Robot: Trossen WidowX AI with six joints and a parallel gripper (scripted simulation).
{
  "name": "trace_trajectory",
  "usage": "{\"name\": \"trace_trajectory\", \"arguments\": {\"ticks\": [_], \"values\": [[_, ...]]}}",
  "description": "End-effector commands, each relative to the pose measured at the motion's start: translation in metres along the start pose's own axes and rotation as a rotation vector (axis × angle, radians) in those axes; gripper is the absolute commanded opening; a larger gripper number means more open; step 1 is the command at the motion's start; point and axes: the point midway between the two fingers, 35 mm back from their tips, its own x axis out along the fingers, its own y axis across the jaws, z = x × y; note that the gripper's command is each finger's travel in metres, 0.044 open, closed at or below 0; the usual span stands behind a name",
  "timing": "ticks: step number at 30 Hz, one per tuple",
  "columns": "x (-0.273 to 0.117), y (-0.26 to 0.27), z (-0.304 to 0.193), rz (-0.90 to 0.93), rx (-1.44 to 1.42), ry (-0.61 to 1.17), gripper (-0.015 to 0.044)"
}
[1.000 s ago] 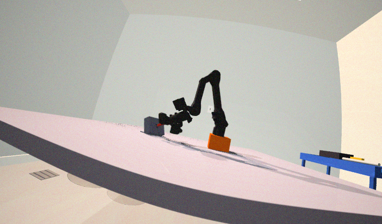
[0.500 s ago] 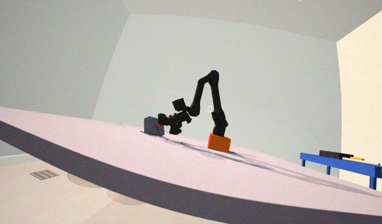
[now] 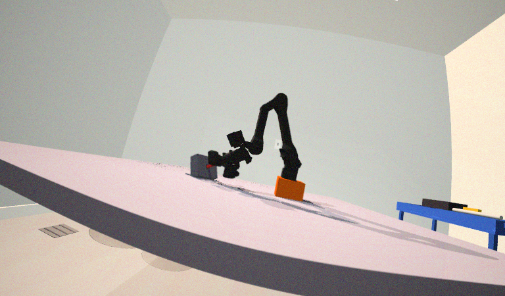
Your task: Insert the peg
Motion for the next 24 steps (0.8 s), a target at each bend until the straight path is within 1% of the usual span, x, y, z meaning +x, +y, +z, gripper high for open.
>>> {"name": "trace_trajectory", "arguments": {"ticks": [1,24], "values": [[0.003,-0.002,0.0,-0.003,-0.001,0.001,0.0],[0.013,-0.001,0.0,-0.003,-0.001,0.002,0.0]]}}
